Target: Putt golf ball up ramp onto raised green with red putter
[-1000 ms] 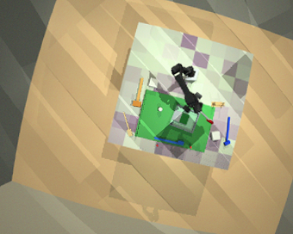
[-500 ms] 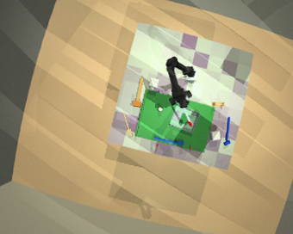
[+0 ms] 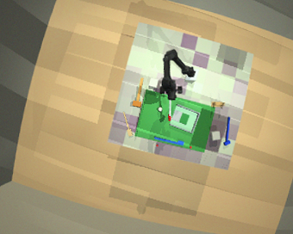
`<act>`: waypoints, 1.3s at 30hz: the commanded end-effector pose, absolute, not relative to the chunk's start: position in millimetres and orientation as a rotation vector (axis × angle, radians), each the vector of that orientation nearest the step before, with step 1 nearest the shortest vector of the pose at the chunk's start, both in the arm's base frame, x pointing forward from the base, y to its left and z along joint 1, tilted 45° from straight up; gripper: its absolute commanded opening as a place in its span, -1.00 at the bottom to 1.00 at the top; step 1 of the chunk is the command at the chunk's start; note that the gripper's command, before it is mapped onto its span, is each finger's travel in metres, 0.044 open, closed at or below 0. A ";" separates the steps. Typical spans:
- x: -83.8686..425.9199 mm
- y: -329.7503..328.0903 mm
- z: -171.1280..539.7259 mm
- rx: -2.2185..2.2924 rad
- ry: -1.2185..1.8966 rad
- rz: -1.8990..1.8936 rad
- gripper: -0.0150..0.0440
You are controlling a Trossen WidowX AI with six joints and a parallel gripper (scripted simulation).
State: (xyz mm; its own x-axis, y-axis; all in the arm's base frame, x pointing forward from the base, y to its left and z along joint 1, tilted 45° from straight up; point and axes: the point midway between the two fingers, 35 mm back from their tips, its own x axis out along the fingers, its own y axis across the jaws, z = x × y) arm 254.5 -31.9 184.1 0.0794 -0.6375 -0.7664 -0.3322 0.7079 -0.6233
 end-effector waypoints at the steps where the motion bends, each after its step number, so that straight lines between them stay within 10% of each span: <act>1: 238.0 -50.6 199.8 -0.758 1.494 -0.381 -0.49; 39: 197.9 -124.2 197.5 -0.598 1.415 -0.631 -0.49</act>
